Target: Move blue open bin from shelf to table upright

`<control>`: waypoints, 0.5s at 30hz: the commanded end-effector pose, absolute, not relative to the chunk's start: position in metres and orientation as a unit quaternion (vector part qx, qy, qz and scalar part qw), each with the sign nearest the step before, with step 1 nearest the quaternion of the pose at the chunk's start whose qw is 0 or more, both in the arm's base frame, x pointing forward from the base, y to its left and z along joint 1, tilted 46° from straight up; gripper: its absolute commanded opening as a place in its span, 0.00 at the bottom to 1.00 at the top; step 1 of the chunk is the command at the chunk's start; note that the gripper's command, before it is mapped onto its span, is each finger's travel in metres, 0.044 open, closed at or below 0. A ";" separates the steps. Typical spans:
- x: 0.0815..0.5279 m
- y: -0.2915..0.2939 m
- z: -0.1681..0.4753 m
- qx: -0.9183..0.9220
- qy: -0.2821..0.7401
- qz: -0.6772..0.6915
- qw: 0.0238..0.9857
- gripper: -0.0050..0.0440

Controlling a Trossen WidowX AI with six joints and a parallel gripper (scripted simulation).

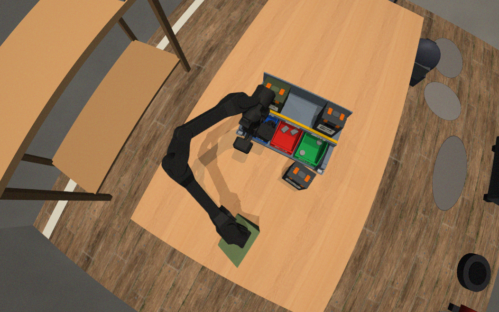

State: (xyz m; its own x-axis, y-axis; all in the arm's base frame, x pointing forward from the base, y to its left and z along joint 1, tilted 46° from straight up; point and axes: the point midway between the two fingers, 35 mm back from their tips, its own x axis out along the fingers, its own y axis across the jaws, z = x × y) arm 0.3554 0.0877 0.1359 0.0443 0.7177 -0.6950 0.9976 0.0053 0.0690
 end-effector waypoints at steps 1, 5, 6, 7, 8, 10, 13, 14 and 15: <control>0.356 0.085 0.139 0.665 0.644 -0.238 0.294 0.97; 0.356 0.083 0.138 0.665 0.644 -0.239 0.294 0.97; 0.356 0.083 0.138 0.665 0.644 -0.239 0.294 0.97; 0.356 0.083 0.138 0.665 0.644 -0.239 0.294 0.97; 0.356 0.083 0.138 0.665 0.644 -0.239 0.294 0.97; 0.356 0.083 0.138 0.665 0.644 -0.239 0.294 0.97; 0.356 0.083 0.138 0.665 0.644 -0.239 0.294 0.97; 0.356 0.083 0.138 0.665 0.644 -0.239 0.294 0.97; 0.356 0.083 0.138 0.665 0.644 -0.239 0.294 0.97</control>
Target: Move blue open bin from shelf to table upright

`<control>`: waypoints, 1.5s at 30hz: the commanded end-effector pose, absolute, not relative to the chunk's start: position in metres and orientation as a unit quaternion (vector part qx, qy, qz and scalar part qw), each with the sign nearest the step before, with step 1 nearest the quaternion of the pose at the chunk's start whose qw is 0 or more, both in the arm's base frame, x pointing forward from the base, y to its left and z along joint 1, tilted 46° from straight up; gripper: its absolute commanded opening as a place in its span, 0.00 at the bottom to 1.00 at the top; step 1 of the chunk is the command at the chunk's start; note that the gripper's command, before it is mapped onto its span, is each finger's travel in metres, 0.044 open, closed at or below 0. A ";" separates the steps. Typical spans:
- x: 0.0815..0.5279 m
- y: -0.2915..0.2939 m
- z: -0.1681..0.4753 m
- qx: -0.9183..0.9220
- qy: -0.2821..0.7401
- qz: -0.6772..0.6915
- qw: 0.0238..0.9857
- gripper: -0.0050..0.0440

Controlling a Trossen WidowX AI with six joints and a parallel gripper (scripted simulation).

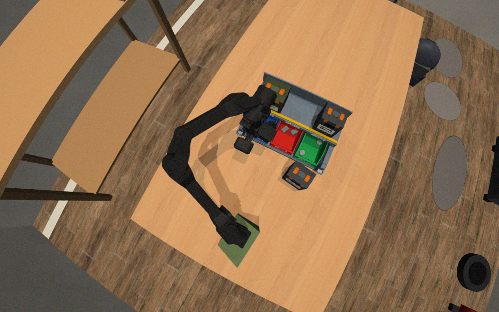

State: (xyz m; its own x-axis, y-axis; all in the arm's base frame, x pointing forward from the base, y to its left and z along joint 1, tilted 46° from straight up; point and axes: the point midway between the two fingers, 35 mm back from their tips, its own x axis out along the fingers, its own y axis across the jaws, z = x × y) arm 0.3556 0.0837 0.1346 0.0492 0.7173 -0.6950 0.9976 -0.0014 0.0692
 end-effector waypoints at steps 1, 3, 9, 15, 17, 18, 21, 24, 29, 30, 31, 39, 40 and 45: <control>0.356 0.083 0.138 0.665 0.644 -0.239 0.294 0.97; 0.356 0.081 0.137 0.666 0.643 -0.238 0.294 0.97; 0.354 0.079 0.133 0.665 0.644 -0.239 0.294 0.97; 0.354 0.079 0.133 0.665 0.644 -0.239 0.294 0.97; 0.354 0.079 0.133 0.665 0.644 -0.239 0.294 0.97; 0.354 0.079 0.133 0.665 0.644 -0.239 0.294 0.97; 0.354 0.078 0.132 0.666 0.643 -0.239 0.294 0.97; 0.353 0.077 0.130 0.665 0.644 -0.239 0.294 0.97; 0.353 0.077 0.130 0.665 0.644 -0.239 0.294 0.97; 0.353 0.077 0.130 0.665 0.644 -0.239 0.294 0.97; 0.353 0.077 0.130 0.665 0.644 -0.239 0.294 0.97; 0.353 0.076 0.130 0.665 0.643 -0.239 0.294 0.97; 0.353 0.076 0.129 0.665 0.644 -0.239 0.294 0.97; 0.353 0.076 0.129 0.665 0.644 -0.239 0.294 0.97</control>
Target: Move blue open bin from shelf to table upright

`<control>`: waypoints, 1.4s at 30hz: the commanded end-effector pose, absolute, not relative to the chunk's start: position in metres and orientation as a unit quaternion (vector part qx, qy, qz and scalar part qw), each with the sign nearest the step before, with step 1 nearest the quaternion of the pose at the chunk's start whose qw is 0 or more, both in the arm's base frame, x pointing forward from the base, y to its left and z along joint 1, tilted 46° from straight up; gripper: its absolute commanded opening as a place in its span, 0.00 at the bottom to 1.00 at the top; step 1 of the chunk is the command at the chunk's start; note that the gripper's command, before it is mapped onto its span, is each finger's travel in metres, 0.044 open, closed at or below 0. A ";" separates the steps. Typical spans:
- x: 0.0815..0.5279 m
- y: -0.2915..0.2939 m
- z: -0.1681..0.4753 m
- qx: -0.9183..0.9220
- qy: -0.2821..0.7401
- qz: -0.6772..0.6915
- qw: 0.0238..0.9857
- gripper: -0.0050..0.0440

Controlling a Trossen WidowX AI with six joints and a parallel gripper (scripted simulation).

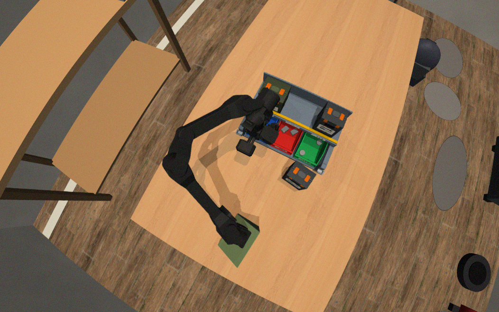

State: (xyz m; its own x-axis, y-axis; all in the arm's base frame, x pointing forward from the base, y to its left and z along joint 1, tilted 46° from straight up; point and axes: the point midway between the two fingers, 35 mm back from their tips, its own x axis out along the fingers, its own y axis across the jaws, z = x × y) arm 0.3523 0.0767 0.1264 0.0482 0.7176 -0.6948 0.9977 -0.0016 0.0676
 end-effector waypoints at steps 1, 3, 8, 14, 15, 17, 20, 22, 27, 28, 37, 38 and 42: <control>0.353 0.076 0.129 0.665 0.644 -0.239 0.294 0.97; 0.353 0.076 0.129 0.665 0.644 -0.239 0.294 0.97; 0.353 0.076 0.131 0.666 0.643 -0.239 0.293 0.97; 0.353 0.076 0.131 0.666 0.643 -0.239 0.293 0.97; 0.353 0.076 0.131 0.666 0.643 -0.239 0.293 0.97; 0.353 0.076 0.131 0.666 0.643 -0.239 0.293 0.97; 0.353 0.076 0.131 0.666 0.643 -0.239 0.293 0.97; 0.353 0.076 0.131 0.666 0.643 -0.239 0.293 0.97; 0.371 0.090 0.116 0.698 0.608 -0.223 0.305 0.97; 0.377 0.095 0.112 0.709 0.595 -0.218 0.310 0.97; 0.383 0.100 0.107 0.719 0.583 -0.212 0.314 0.97; 0.383 0.100 0.107 0.719 0.583 -0.212 0.314 0.97; 0.384 0.099 0.108 0.718 0.585 -0.210 0.314 0.97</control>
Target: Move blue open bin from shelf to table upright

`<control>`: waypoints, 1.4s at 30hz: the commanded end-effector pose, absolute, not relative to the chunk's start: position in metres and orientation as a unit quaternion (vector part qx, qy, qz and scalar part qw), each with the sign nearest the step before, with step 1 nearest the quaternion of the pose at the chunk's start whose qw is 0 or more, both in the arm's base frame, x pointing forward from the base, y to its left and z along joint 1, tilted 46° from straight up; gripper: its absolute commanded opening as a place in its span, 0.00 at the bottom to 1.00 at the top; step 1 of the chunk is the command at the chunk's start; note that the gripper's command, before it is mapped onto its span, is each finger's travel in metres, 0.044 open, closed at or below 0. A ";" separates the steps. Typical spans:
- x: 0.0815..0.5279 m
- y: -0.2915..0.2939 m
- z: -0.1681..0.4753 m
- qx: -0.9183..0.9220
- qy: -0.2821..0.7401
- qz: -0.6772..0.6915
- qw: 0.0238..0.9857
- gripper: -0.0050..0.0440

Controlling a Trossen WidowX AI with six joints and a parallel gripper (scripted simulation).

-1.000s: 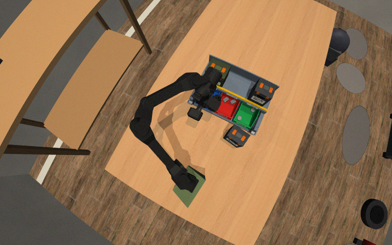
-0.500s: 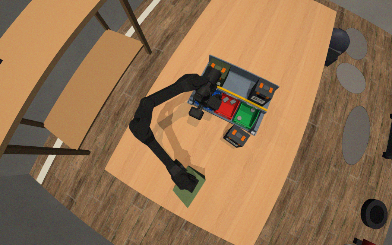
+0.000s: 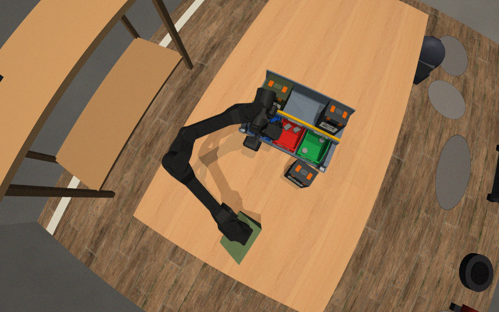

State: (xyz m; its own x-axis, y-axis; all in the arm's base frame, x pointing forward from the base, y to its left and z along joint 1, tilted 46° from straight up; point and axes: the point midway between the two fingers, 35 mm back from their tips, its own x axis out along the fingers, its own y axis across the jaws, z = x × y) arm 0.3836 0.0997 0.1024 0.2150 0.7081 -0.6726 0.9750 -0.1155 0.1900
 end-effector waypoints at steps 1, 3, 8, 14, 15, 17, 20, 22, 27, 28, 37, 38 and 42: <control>0.383 0.099 0.108 0.718 0.584 -0.211 0.314 0.97; 0.380 0.098 0.109 0.719 0.584 -0.211 0.314 0.97; 0.379 0.098 0.110 0.719 0.583 -0.212 0.313 0.97; 0.379 0.098 0.110 0.719 0.583 -0.212 0.313 0.97; 0.379 0.098 0.110 0.719 0.583 -0.212 0.313 0.97; 0.380 0.098 0.111 0.719 0.584 -0.209 0.315 0.97; 0.377 0.096 0.111 0.719 0.583 -0.211 0.314 0.97; 0.376 0.095 0.111 0.719 0.583 -0.212 0.313 0.97; 0.376 0.095 0.111 0.719 0.583 -0.212 0.313 0.97; 0.376 0.095 0.111 0.719 0.583 -0.212 0.313 0.97; 0.375 0.094 0.112 0.719 0.583 -0.212 0.313 0.97; 0.375 0.094 0.113 0.719 0.583 -0.212 0.313 0.97; 0.375 0.094 0.113 0.719 0.583 -0.212 0.313 0.97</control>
State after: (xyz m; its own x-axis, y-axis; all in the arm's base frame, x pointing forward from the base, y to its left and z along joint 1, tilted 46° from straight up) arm 0.3748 0.0948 0.1075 0.2211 0.7052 -0.6737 0.9741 -0.1263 0.1876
